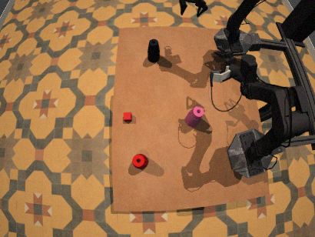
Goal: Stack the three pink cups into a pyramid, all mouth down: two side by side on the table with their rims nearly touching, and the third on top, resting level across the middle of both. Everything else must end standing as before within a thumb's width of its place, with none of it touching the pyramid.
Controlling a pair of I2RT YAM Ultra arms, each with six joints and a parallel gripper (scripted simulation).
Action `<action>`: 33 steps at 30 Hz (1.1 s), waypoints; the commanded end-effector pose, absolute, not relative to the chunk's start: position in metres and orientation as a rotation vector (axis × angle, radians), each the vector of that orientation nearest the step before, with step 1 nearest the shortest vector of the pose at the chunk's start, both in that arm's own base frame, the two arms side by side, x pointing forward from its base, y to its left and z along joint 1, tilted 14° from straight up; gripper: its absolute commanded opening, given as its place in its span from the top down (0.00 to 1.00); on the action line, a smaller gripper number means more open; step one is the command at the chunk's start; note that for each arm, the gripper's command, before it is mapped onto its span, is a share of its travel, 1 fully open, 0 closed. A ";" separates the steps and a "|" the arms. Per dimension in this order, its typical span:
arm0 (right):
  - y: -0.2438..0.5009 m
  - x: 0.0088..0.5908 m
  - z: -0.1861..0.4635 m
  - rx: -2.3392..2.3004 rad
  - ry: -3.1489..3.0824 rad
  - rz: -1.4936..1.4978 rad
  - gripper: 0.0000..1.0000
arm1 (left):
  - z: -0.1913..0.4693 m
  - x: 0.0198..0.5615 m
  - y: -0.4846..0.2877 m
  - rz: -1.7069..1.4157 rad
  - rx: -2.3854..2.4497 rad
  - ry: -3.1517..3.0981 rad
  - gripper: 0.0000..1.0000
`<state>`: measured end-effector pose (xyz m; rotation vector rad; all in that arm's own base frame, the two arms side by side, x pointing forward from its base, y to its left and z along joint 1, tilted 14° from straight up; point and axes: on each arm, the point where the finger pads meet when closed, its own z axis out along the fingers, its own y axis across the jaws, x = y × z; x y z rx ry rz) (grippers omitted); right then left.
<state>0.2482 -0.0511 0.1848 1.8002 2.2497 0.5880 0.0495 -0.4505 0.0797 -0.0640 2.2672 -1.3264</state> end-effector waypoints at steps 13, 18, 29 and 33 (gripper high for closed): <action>0.005 0.257 0.182 0.980 2.477 0.346 0.00 | 0.066 0.093 -0.372 -0.866 0.518 2.251 0.00; 0.036 0.255 0.180 0.654 2.505 0.289 0.00 | 0.056 0.111 -0.340 -0.705 0.672 2.219 0.00; 0.084 0.244 0.180 0.147 2.445 0.219 0.00 | 0.048 0.135 -0.300 -0.493 0.870 2.144 0.00; 0.109 0.234 0.182 -0.106 2.362 0.193 0.00 | 0.045 0.146 -0.283 -0.397 0.957 2.101 0.00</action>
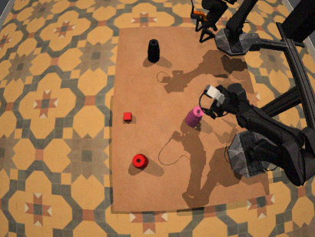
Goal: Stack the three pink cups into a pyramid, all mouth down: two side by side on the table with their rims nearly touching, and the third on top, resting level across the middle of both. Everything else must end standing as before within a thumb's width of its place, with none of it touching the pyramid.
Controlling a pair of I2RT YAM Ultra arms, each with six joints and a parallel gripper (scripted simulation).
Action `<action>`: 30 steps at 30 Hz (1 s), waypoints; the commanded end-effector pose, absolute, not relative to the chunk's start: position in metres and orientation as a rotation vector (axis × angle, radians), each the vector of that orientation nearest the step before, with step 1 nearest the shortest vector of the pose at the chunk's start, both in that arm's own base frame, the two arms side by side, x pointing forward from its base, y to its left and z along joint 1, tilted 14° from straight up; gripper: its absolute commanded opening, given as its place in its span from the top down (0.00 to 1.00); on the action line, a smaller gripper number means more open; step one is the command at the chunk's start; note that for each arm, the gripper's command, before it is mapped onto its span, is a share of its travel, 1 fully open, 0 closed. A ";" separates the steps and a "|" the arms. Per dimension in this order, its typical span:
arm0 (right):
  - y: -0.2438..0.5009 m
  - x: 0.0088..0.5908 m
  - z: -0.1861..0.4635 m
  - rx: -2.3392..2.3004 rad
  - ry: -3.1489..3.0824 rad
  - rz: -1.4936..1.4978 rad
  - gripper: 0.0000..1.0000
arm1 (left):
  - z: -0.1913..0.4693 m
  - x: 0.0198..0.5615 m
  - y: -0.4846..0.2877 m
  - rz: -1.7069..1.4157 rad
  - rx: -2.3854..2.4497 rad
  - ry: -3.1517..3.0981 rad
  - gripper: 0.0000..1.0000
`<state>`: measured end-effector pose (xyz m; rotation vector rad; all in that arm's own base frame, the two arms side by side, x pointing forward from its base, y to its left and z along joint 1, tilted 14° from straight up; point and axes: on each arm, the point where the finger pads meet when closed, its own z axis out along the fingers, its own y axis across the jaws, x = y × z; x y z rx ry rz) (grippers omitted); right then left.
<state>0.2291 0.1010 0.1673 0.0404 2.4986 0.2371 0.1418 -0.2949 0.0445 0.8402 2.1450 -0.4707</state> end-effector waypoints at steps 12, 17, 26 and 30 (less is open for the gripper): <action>0.169 0.194 0.188 -0.629 2.058 0.181 0.00 | 0.040 0.166 -0.253 -0.239 1.080 2.015 0.00; 0.189 0.171 0.191 -0.800 1.898 0.193 0.00 | 0.038 0.171 -0.245 -0.202 1.098 2.003 0.00; 0.217 0.119 0.190 -1.046 1.630 0.267 0.00 | 0.040 0.174 -0.245 -0.202 1.085 2.001 0.00; 0.219 0.112 0.189 -1.074 1.596 0.281 0.00 | 0.040 0.174 -0.244 -0.200 1.084 2.001 0.00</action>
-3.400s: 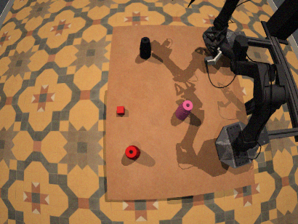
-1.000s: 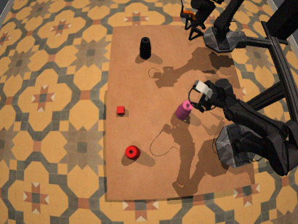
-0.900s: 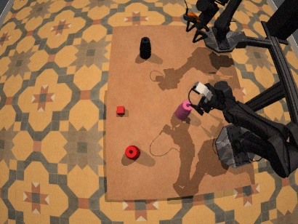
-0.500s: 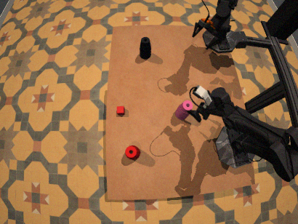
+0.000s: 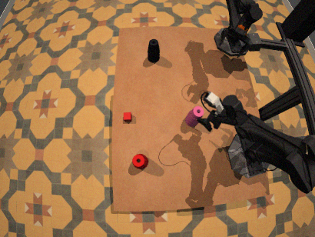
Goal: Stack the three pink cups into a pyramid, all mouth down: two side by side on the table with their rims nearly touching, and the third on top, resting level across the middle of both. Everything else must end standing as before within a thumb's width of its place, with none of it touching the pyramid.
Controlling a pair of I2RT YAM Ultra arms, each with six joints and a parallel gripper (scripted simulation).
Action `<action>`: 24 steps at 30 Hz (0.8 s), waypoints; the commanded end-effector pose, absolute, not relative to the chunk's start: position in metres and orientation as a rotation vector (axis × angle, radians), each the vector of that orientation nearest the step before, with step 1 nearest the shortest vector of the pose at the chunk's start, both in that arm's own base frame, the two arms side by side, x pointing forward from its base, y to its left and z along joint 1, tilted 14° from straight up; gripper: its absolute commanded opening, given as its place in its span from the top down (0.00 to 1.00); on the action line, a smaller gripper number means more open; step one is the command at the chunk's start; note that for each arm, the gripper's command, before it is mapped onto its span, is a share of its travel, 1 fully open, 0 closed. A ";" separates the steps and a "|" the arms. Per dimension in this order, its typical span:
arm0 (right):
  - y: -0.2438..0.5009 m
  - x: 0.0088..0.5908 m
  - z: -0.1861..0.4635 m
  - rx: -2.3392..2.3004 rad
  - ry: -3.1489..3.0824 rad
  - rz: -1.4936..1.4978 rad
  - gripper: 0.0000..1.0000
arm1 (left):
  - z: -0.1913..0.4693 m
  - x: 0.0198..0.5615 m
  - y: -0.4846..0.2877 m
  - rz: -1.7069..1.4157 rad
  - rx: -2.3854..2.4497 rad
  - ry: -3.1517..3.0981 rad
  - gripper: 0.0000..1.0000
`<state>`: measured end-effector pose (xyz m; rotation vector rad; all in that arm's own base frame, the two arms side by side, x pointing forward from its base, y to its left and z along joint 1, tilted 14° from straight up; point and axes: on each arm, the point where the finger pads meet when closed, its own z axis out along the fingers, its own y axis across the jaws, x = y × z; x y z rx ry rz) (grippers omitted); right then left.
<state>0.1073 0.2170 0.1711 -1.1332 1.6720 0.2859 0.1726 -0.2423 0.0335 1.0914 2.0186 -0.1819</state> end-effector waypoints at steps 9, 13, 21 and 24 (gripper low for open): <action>0.225 0.093 0.187 -1.141 1.537 0.334 0.00 | 0.040 0.174 -0.244 -0.200 1.080 2.003 0.00; 0.225 0.093 0.187 -1.141 1.537 0.334 0.00 | 0.039 0.174 -0.244 -0.194 1.082 2.007 0.00; 0.225 0.093 0.187 -1.141 1.537 0.334 0.00 | 0.023 0.166 -0.238 -0.151 1.168 2.120 0.20; 0.225 0.093 0.187 -1.141 1.537 0.334 0.00 | 0.022 0.165 -0.244 -0.130 1.212 2.185 0.20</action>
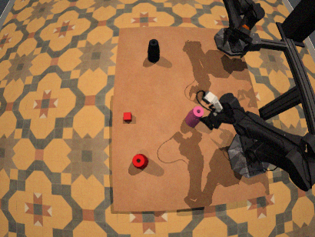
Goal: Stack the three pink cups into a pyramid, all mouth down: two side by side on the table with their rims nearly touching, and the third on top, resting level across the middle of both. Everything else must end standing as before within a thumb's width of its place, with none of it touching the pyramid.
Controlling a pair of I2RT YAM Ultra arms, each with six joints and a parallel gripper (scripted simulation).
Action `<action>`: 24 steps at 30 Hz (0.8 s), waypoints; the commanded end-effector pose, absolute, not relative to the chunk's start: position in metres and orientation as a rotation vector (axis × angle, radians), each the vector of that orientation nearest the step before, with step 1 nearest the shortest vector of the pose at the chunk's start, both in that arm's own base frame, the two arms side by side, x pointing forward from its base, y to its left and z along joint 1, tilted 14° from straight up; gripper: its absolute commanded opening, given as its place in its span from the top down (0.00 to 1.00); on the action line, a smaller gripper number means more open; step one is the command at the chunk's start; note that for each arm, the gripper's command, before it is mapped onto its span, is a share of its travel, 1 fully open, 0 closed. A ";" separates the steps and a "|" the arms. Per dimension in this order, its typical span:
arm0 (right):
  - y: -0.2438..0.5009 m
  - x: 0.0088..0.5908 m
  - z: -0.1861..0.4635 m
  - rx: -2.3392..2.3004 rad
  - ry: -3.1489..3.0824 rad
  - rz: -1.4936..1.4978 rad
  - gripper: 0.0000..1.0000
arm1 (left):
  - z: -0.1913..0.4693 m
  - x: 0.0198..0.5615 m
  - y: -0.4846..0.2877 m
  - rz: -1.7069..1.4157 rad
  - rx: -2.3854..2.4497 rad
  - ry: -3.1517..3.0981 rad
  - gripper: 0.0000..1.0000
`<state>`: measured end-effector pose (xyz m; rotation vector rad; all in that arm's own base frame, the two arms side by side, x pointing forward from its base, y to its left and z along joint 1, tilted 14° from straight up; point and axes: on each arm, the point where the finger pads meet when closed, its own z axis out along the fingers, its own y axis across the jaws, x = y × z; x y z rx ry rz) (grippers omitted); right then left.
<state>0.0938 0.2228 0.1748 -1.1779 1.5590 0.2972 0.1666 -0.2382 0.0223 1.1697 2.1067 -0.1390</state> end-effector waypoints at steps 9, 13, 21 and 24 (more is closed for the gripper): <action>0.225 0.093 0.187 -1.141 1.537 0.334 0.00 | 0.033 0.174 -0.266 -0.096 1.265 2.304 0.20; 0.225 0.093 0.187 -1.141 1.537 0.334 0.00 | 0.026 0.181 -0.254 -0.015 1.256 2.320 0.20; 0.225 0.093 0.187 -1.141 1.537 0.334 0.00 | 0.027 0.183 -0.253 -0.028 1.246 2.325 0.20; 0.225 0.093 0.187 -1.141 1.537 0.334 0.00 | 0.017 0.184 -0.252 -0.029 1.255 2.324 0.20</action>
